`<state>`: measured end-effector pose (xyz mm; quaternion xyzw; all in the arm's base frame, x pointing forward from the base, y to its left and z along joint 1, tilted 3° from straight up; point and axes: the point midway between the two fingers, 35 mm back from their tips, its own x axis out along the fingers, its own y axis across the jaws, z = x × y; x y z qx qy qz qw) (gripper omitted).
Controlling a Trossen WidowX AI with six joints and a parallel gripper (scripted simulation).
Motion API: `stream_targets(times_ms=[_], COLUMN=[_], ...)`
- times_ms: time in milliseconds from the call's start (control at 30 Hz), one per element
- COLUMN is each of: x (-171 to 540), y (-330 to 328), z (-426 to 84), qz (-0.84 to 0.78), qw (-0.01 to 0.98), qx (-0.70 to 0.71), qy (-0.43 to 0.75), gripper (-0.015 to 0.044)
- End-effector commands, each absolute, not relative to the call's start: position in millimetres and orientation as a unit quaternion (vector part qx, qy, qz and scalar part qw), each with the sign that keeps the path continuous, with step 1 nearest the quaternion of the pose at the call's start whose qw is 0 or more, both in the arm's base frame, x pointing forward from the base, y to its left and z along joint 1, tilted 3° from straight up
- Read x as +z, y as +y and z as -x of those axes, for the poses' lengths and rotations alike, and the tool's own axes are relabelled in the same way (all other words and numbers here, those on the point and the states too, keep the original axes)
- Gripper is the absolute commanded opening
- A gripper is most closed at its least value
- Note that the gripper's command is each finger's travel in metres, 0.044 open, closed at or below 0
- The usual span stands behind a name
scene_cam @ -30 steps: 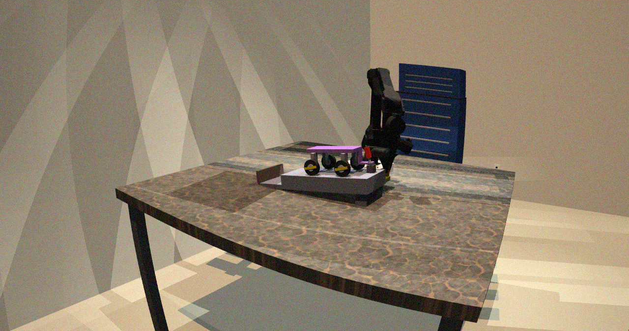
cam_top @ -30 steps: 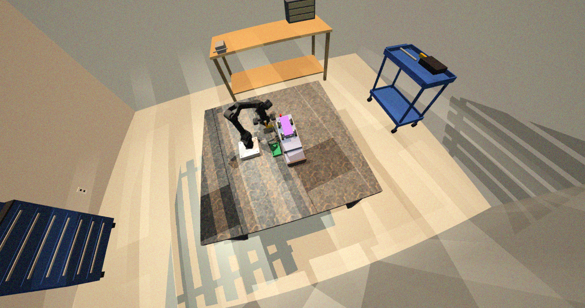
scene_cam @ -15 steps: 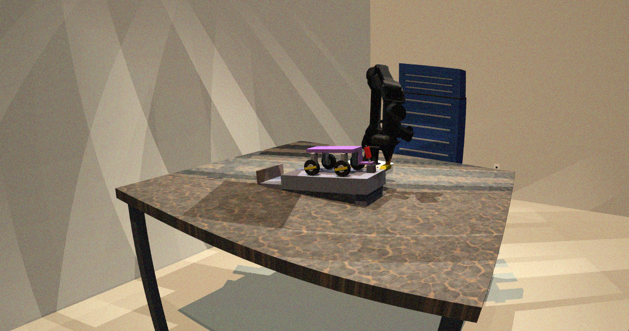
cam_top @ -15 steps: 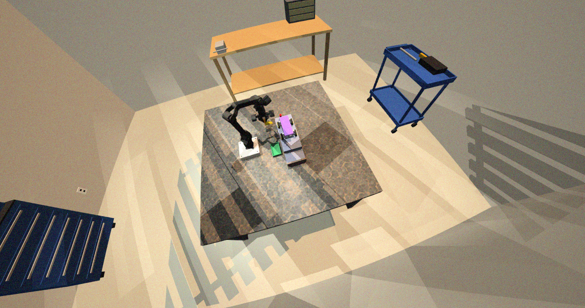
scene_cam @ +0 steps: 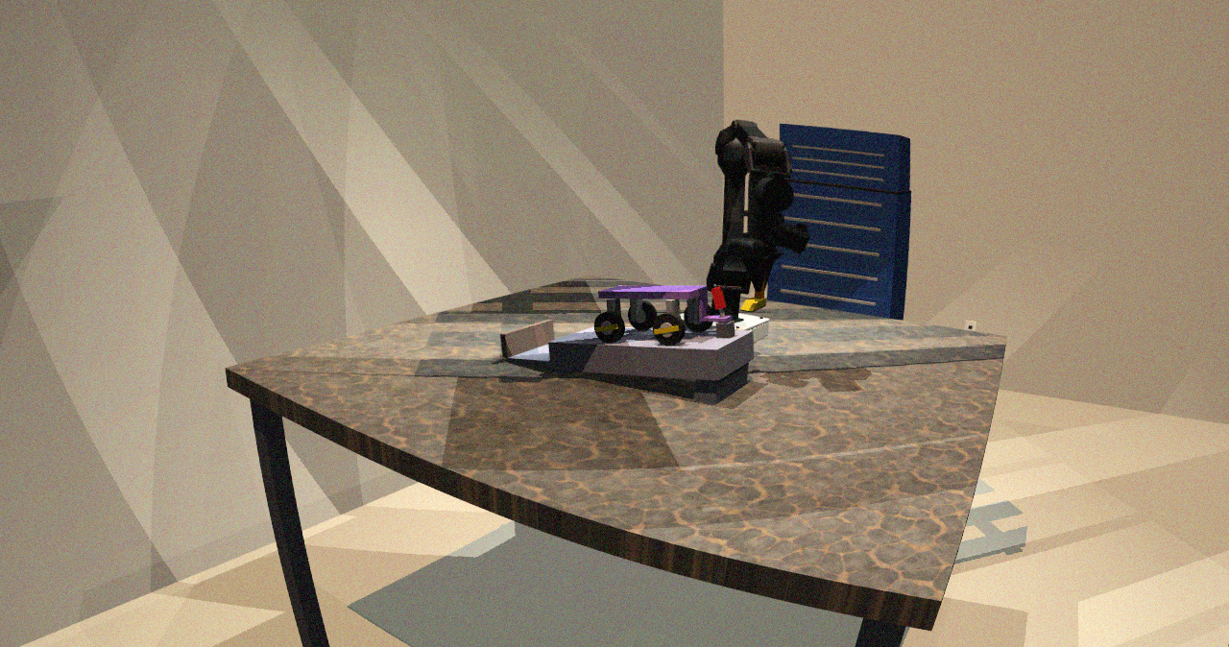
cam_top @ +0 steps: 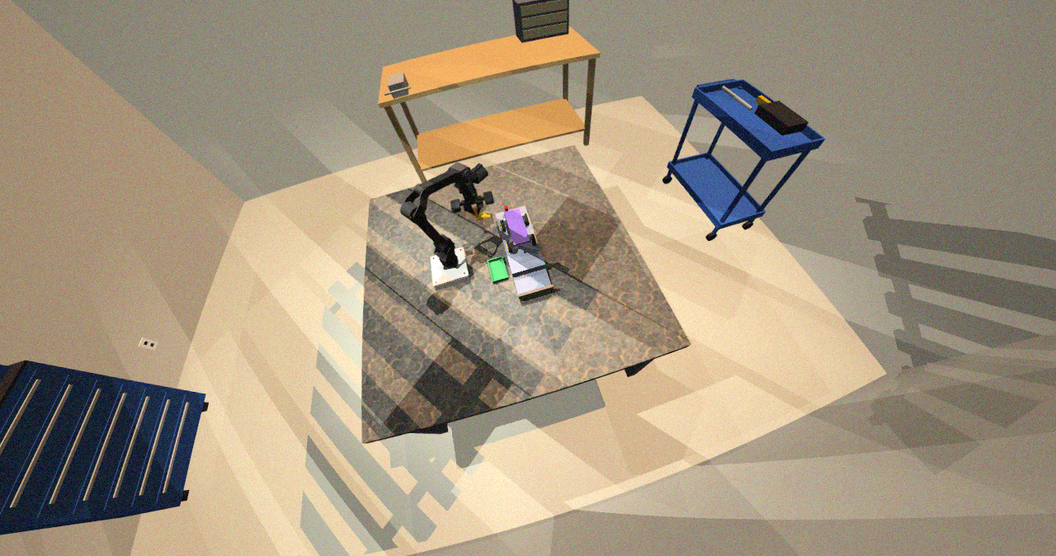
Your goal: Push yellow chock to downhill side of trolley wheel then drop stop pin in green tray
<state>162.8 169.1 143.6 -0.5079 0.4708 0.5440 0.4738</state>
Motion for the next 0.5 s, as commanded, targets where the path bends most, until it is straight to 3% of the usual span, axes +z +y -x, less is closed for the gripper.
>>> stream_targets(times_ms=[0, 467], x=[158.1, 170.4], y=[168.1, 167.4], z=[-164.6, -166.0], qz=[0.511, 0.493], qw=[0.473, 0.492], qx=[0.544, 0.526], qy=[0.468, 0.488], gripper=[0.0000, 0.0000])
